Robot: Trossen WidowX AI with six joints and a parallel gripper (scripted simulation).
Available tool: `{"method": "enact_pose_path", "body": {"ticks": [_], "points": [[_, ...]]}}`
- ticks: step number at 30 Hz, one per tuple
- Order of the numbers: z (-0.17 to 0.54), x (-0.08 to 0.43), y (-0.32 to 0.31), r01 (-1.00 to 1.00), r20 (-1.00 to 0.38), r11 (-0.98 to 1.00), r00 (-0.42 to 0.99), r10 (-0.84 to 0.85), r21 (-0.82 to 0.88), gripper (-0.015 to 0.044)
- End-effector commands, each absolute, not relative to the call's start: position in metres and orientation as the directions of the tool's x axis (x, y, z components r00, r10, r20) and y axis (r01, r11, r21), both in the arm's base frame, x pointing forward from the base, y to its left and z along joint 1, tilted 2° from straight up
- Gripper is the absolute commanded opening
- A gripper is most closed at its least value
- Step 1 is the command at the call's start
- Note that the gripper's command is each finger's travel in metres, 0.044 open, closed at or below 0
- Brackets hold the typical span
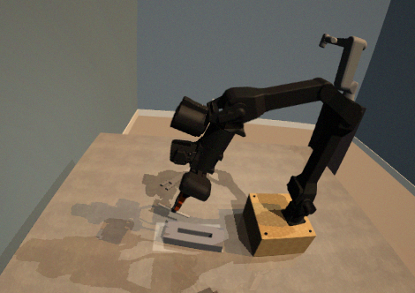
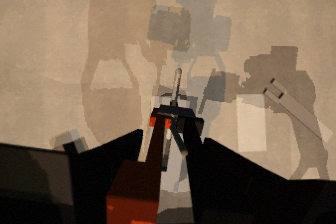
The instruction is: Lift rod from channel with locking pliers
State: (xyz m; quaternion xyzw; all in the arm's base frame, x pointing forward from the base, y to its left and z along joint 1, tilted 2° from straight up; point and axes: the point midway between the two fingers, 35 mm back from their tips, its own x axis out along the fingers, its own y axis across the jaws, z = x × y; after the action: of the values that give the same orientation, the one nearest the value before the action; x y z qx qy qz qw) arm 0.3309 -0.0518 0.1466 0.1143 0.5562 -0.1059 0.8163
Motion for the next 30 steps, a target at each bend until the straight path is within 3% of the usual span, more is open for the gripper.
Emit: {"method": "enact_pose_path", "body": {"ticks": [1, 30], "points": [[0.154, 0.332, -0.052, 0.304, -0.92, 0.95, 0.388, -0.057, 0.069, 0.0102], [0.167, 0.335, -0.052, 0.303, -0.897, 0.95, 0.436, -0.071, 0.072, 0.0102]]}}
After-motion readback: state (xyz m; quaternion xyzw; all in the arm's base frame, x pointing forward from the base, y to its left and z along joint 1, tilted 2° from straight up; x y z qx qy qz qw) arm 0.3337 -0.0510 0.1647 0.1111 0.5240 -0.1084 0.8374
